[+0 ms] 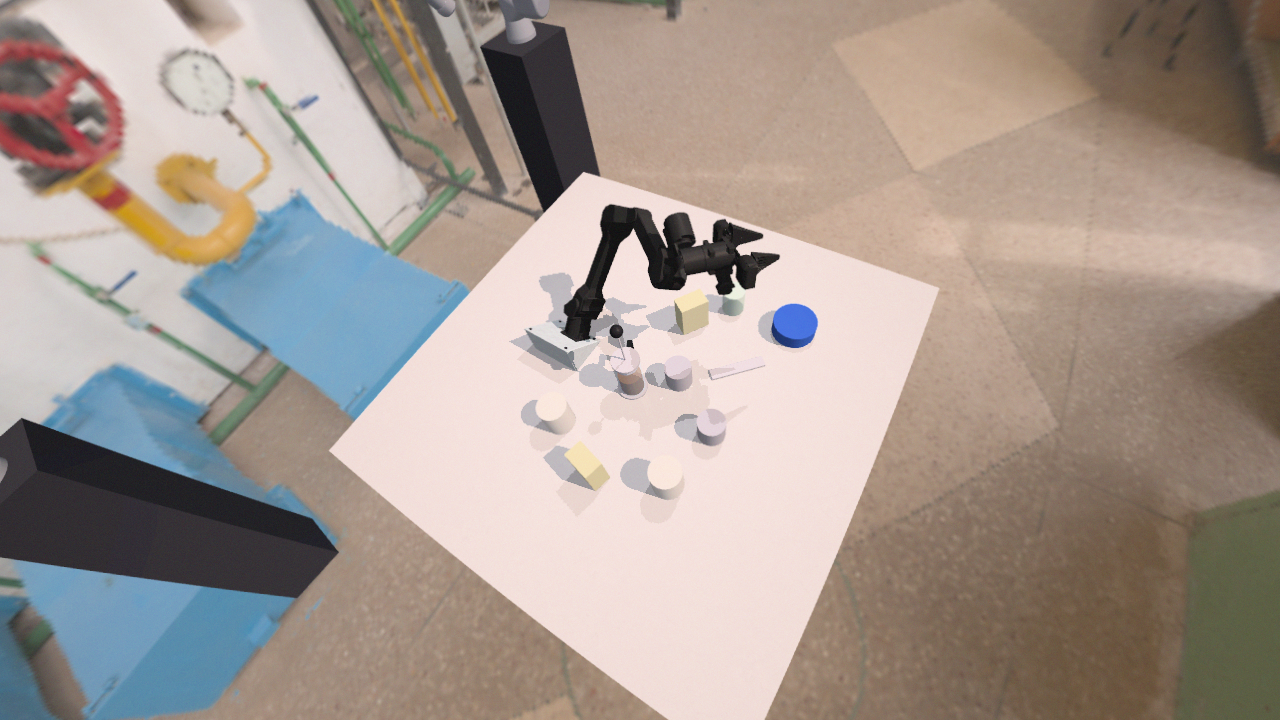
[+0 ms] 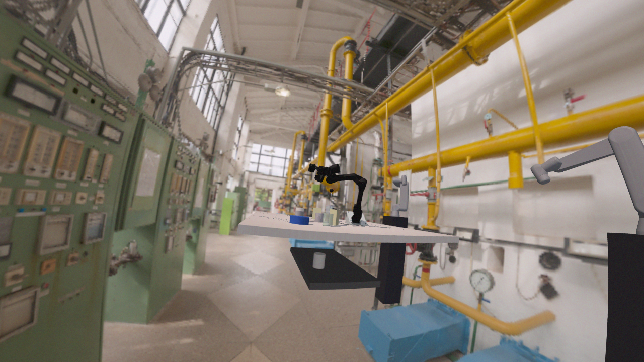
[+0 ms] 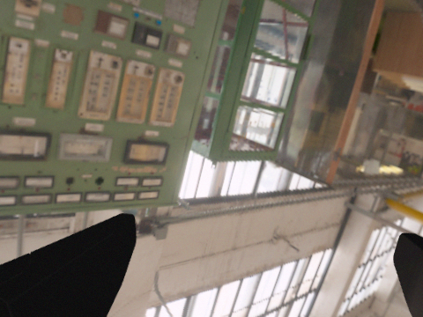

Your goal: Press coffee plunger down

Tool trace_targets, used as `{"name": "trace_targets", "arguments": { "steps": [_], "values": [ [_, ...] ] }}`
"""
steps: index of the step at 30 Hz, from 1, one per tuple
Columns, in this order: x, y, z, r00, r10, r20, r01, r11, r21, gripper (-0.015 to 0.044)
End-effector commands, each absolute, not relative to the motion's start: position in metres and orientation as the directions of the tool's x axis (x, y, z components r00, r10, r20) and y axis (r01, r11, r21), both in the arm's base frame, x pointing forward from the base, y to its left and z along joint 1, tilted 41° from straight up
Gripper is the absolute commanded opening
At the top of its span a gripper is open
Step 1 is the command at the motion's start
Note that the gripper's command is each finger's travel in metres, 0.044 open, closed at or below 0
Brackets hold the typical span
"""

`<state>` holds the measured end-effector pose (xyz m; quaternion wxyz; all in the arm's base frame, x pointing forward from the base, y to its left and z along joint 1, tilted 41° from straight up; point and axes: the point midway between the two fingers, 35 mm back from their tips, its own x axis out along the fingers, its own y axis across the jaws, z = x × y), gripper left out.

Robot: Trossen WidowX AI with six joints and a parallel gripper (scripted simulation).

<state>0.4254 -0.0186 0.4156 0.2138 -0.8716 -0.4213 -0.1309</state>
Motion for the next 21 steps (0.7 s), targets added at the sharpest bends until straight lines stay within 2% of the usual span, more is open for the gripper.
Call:
{"name": "trace_targets", "arguments": {
  "steps": [1,5,8,11,16,21],
  "values": [
    [0.427,-0.021,0.415,0.619,0.674,0.403,0.785,-0.553,-0.279,0.0426],
    [0.44,-0.056,0.4,0.721,0.608,0.332,0.681,-0.535,-0.5,0.044],
    [0.448,-0.102,0.377,0.827,0.515,0.224,0.487,-0.458,-0.744,0.044],
    [0.445,-0.146,0.351,0.899,0.424,0.111,0.263,-0.319,-0.911,0.044],
    [0.431,-0.186,0.322,0.941,0.337,-0.015,0.022,-0.104,-0.994,0.044],
    [0.407,-0.219,0.295,0.954,0.268,-0.132,-0.176,0.146,-0.974,0.044]
  ]
}}
